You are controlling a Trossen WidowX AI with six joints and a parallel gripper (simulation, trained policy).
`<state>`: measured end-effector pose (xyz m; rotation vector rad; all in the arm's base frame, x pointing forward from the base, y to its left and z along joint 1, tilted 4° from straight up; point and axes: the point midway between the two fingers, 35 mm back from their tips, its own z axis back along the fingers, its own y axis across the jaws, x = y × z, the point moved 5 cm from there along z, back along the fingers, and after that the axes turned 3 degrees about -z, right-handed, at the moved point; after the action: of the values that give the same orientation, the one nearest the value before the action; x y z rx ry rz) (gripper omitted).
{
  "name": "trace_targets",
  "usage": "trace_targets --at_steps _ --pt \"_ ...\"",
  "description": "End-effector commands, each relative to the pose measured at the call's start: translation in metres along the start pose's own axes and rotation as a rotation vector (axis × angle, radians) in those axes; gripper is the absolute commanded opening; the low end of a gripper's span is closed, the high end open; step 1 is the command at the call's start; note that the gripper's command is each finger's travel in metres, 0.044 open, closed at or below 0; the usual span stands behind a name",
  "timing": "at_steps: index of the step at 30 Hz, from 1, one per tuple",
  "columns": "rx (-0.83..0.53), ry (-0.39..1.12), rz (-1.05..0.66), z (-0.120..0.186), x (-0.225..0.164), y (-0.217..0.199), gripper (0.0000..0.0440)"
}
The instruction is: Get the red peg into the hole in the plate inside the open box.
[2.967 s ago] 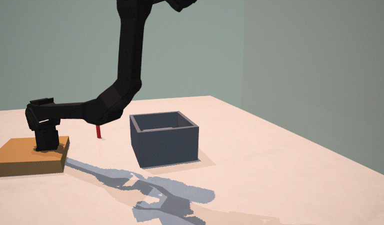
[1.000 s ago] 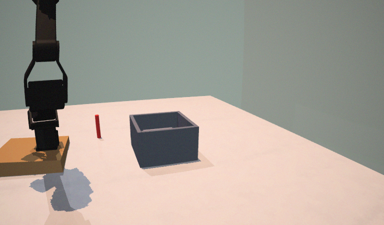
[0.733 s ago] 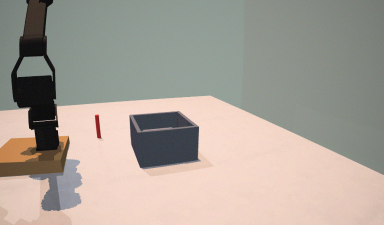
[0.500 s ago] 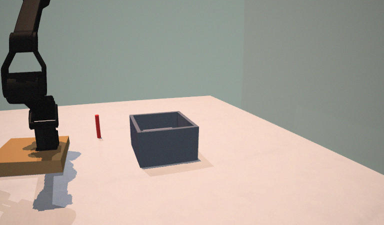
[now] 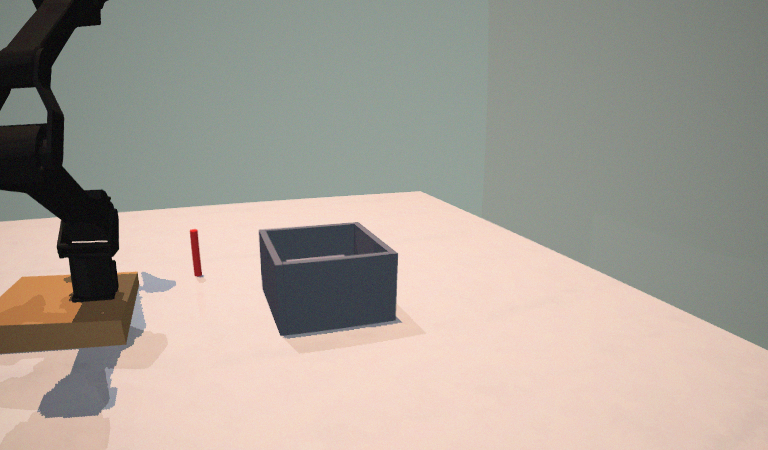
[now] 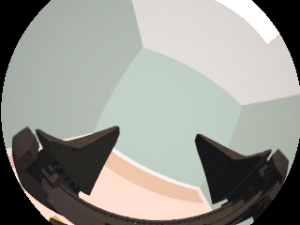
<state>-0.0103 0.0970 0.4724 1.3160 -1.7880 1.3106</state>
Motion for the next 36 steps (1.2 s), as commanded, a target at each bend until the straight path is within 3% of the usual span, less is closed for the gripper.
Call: trace_targets --at_steps 1,17,36 --pt "-0.052 0.120 -0.082 -0.010 -0.027 -0.004 0.0440" --pt "-0.332 0.501 -0.388 -0.014 -0.118 -0.027 0.0440" --pt "-0.763 0.826 -0.782 0.022 -0.204 -0.049 0.0440"
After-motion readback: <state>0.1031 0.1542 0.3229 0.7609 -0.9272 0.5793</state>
